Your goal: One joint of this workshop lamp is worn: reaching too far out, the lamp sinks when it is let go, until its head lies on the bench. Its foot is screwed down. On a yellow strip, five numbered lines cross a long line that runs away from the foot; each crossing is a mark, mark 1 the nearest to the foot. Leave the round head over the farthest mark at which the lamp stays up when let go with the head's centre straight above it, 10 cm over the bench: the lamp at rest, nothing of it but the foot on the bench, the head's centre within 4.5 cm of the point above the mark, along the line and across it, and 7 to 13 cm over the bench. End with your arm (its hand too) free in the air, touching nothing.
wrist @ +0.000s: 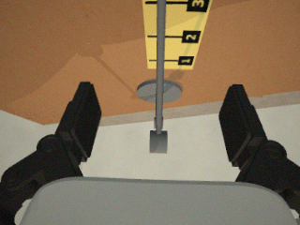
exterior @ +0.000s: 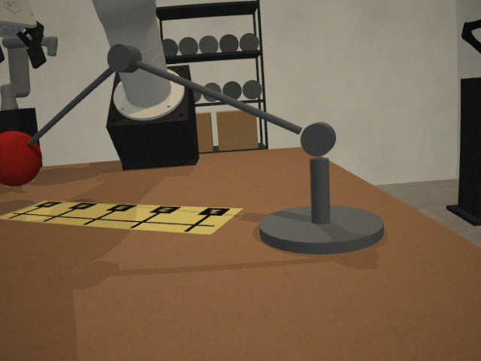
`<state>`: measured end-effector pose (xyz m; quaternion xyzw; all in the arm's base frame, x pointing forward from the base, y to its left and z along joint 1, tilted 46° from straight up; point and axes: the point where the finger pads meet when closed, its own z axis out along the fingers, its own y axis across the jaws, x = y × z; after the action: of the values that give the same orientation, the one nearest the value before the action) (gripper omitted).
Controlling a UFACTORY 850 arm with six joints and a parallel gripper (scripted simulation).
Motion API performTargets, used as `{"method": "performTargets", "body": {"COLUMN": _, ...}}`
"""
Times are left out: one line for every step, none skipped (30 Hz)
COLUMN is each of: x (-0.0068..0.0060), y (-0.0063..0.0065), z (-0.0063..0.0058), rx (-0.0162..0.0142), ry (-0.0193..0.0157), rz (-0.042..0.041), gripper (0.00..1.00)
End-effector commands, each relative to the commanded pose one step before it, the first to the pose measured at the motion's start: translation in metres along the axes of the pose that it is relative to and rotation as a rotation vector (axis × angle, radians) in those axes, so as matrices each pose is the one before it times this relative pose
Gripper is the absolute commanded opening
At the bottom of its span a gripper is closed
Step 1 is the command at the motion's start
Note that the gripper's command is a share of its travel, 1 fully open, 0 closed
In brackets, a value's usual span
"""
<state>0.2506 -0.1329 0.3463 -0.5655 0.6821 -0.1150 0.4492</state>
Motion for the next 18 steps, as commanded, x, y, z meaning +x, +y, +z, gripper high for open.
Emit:
{"method": "performTargets", "body": {"x": -0.00029, "y": -0.0003, "z": -0.00619, "rx": 0.00028, "ry": 0.00081, "rz": -0.00072, "gripper": 1.0}}
{"method": "performTargets", "body": {"x": -0.00006, "y": 0.00001, "z": -0.00106, "rx": -0.00006, "ry": 0.00008, "rz": 0.00003, "gripper": 1.0}}
{"method": "performTargets", "body": {"x": 0.0, "y": 0.0, "z": 0.0, "rx": 0.0, "ry": 0.0, "rz": 0.0, "gripper": 1.0}}
{"method": "performTargets", "body": {"x": 0.0, "y": 0.0, "z": 0.0, "rx": 0.0, "ry": 0.0, "rz": 0.0, "gripper": 1.0}}
{"method": "performTargets", "body": {"x": 0.00002, "y": -0.00001, "z": 0.00018, "rx": 0.0, "ry": 0.0, "rz": 0.0, "gripper": 1.0}}
{"method": "performTargets", "body": {"x": 0.00002, "y": -0.00001, "z": 0.00018, "rx": 0.0, "ry": 0.0, "rz": 0.0, "gripper": 1.0}}
{"method": "performTargets", "body": {"x": 0.00002, "y": -0.00001, "z": 0.00018, "rx": 0.0, "ry": 0.0, "rz": 0.0, "gripper": 1.0}}
{"method": "performTargets", "body": {"x": 0.00002, "y": -0.00001, "z": 0.00018, "rx": 0.0, "ry": 0.0, "rz": 0.0, "gripper": 1.0}}
{"method": "performTargets", "body": {"x": 0.00002, "y": -0.00001, "z": 0.00018, "rx": 0.0, "ry": 0.0, "rz": 0.0, "gripper": 1.0}}
{"method": "performTargets", "body": {"x": 0.00002, "y": -0.00001, "z": 0.00018, "rx": 0.0, "ry": 0.0, "rz": 0.0, "gripper": 1.0}}
{"method": "performTargets", "body": {"x": 0.00002, "y": -0.00001, "z": 0.00018, "rx": 0.0, "ry": 0.0, "rz": 0.0, "gripper": 1.0}}
{"method": "performTargets", "body": {"x": 0.00002, "y": -0.00001, "z": 0.00018, "rx": 0.0, "ry": 0.0, "rz": 0.0, "gripper": 1.0}}
{"method": "performTargets", "body": {"x": 0.00002, "y": -0.00001, "z": 0.00018, "rx": 0.0, "ry": 0.0, "rz": 0.0, "gripper": 1.0}}
{"method": "performTargets", "body": {"x": 0.00002, "y": -0.00001, "z": 0.00018, "rx": 0.0, "ry": 0.0, "rz": 0.0, "gripper": 1.0}}
{"method": "performTargets", "body": {"x": 0.00002, "y": -0.00001, "z": 0.00018, "rx": 0.0, "ry": 0.0, "rz": 0.0, "gripper": 1.0}}
{"method": "performTargets", "body": {"x": 0.00002, "y": -0.00001, "z": 0.00018, "rx": 0.0, "ry": 0.0, "rz": 0.0, "gripper": 1.0}}
{"method": "performTargets", "body": {"x": 0.00002, "y": -0.00001, "z": 0.00018, "rx": 0.0, "ry": 0.0, "rz": 0.0, "gripper": 1.0}}
{"method": "performTargets", "body": {"x": 0.00002, "y": -0.00001, "z": 0.00018, "rx": 0.0, "ry": 0.0, "rz": 0.0, "gripper": 1.0}}
